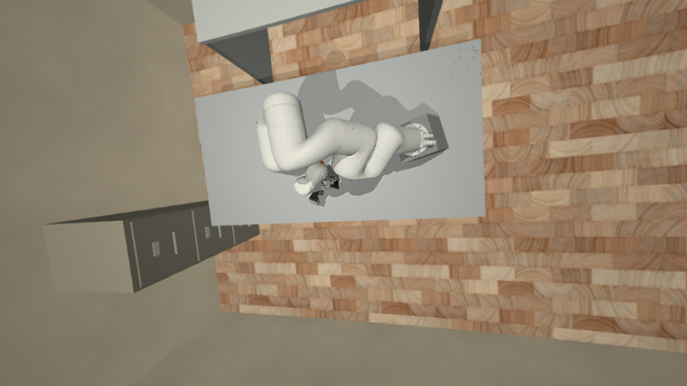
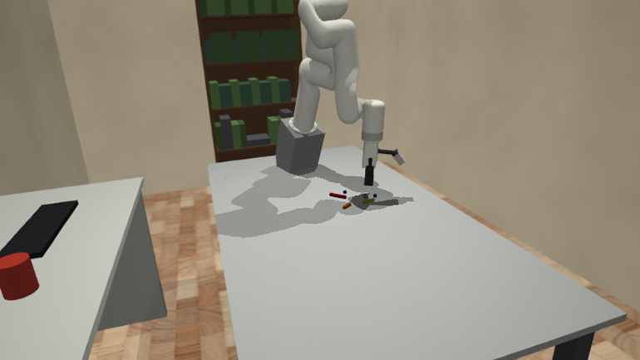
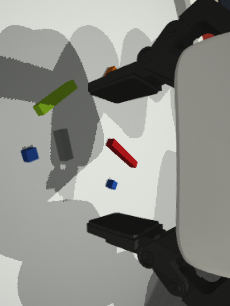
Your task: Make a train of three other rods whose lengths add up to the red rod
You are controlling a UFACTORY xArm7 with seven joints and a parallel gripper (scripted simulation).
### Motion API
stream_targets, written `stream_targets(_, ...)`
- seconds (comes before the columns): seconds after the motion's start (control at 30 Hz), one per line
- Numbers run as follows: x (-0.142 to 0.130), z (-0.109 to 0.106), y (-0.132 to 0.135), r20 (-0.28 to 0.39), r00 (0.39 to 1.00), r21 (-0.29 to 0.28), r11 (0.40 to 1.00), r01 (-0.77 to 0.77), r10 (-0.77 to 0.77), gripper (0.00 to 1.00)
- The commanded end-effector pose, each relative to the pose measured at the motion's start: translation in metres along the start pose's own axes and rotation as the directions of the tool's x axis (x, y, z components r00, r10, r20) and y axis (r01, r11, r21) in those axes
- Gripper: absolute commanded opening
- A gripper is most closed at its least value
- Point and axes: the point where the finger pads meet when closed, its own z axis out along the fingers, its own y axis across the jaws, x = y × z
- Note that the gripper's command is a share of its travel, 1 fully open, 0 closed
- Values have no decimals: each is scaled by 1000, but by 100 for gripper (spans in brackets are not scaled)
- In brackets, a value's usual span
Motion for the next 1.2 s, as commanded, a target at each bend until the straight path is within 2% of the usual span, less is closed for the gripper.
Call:
stream_targets(0.0,1,0,1,-1,1000,-3,1000,-1,1,100)
stream_targets(0.2,1,0,1,-1,1000,-3,1000,-1,1,100)
stream_targets(0.27,5,-2,4,-26,994,-16,994,-107,107,100)
stream_targets(0.8,5,-2,4,-26,994,-16,994,-107,107,100)
stream_targets(0.87,8,-4,7,-47,981,-23,981,-192,191,100)
stream_targets(1.17,8,-4,7,-47,981,-23,981,-192,191,100)
